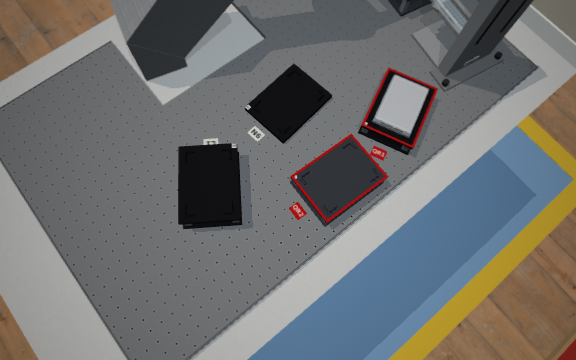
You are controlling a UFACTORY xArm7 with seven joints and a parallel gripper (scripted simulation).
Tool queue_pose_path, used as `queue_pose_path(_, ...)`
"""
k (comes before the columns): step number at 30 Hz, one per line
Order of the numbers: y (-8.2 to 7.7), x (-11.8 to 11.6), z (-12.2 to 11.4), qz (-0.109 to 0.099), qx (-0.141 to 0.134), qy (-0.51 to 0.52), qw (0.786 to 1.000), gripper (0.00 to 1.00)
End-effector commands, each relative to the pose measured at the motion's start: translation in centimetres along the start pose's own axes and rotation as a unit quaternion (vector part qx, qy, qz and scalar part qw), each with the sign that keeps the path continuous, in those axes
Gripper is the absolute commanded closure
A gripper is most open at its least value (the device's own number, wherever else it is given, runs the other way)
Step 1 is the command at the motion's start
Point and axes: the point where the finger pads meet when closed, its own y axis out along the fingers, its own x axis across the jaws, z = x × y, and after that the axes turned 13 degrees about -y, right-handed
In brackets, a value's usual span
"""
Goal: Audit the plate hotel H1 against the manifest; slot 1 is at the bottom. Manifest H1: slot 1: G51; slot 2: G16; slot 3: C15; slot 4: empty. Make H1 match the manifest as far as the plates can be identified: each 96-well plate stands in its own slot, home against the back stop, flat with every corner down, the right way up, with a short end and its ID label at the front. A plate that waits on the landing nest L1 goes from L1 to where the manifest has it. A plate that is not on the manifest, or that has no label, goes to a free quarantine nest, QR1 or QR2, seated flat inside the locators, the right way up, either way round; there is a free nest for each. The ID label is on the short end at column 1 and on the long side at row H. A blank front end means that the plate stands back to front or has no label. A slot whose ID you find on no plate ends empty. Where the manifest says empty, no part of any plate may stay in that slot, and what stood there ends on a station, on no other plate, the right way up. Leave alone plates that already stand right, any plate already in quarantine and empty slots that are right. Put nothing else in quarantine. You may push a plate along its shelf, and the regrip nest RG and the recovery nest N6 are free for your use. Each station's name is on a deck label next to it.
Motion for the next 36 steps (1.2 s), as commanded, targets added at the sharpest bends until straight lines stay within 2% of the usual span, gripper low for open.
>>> queue_pose_path(1,0.5,-0.2,0.0,0.002,0.000,0.000,1.000,0.00)
queue_pose_path(29,4.8,-0.2,0.0,0.002,0.000,0.000,1.000,0.00)
queue_pose_path(36,4.8,-0.2,0.0,0.002,0.000,0.000,1.000,0.00)
